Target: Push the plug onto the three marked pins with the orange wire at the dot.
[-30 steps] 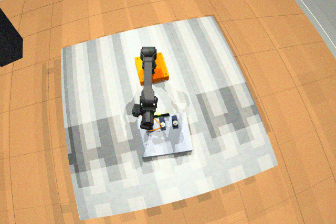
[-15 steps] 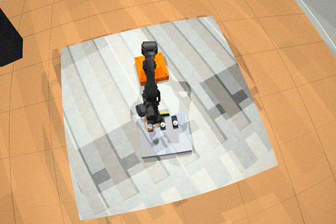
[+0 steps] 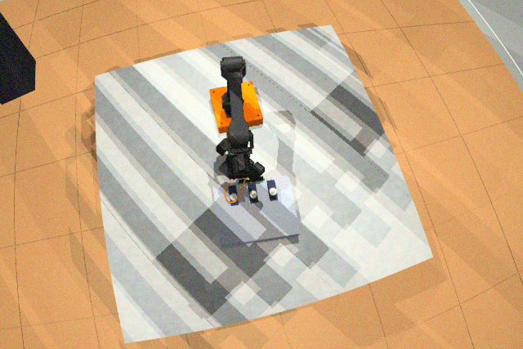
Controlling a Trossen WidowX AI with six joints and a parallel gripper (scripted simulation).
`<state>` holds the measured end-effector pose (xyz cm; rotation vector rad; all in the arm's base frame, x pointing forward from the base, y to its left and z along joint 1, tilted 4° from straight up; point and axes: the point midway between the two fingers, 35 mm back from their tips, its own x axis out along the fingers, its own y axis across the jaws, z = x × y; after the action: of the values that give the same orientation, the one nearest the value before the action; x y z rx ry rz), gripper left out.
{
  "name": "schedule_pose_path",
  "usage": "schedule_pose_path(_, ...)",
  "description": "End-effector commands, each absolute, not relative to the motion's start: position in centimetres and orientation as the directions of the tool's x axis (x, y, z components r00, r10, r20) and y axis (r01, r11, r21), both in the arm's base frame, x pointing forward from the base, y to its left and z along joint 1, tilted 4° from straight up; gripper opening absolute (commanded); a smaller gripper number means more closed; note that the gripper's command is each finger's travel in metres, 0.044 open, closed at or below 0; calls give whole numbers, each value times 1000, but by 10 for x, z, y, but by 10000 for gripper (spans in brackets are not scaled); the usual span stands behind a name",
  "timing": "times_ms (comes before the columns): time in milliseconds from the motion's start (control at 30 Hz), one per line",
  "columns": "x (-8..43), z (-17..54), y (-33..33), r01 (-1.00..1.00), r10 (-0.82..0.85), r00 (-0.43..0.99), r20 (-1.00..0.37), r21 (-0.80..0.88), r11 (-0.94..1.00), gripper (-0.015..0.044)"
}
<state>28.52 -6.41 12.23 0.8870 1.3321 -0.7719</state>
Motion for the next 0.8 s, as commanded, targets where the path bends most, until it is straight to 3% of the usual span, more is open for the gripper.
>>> schedule_pose_path(0,276,119,-57,794,26,90,-996,87,602,0)
schedule_pose_path(433,251,111,-40,452,28,88,-996,65,889,0)
schedule_pose_path(767,237,104,-32,209,29,86,-996,47,977,0)
